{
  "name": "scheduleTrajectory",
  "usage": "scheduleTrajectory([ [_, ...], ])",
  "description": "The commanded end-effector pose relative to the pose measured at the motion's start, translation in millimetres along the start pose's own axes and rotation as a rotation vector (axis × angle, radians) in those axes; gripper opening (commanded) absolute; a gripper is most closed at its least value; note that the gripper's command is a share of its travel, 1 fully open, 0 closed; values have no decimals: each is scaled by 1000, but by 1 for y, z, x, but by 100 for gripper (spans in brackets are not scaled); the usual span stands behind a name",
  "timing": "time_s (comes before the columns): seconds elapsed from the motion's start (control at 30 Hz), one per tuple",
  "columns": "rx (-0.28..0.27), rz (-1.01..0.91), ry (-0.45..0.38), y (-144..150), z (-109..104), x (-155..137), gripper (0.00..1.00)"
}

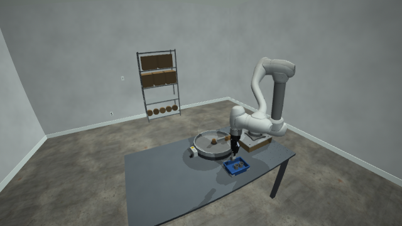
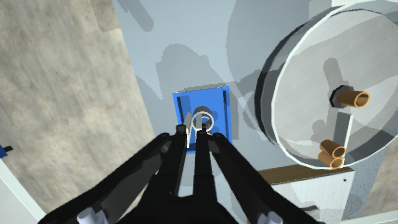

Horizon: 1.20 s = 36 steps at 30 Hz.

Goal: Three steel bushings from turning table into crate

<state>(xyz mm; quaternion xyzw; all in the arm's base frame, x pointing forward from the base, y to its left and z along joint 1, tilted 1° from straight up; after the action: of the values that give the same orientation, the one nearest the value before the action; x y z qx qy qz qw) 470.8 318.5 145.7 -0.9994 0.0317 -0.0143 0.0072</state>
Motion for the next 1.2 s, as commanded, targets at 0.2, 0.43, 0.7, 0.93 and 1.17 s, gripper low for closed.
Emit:
scheduleTrajectory([
  [0.2,-9,2,-9,0,2,-4,0],
  [0.43,-9,2,-9,0,2,-4,0],
  [0.7,-9,2,-9,0,2,-4,0],
  [0.93,-9,2,-9,0,2,-4,0],
  [1.17,-9,2,-9,0,16,-4,0],
])
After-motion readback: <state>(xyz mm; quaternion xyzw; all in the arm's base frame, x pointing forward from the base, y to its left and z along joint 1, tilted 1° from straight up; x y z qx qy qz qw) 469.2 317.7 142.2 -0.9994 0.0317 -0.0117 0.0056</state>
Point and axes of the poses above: the point where the finger pads meet when closed, its own z axis out along the fingers, its own y axis across the jaws, x = y × z, the point moved 2 cm from there along -z, back along the fingers
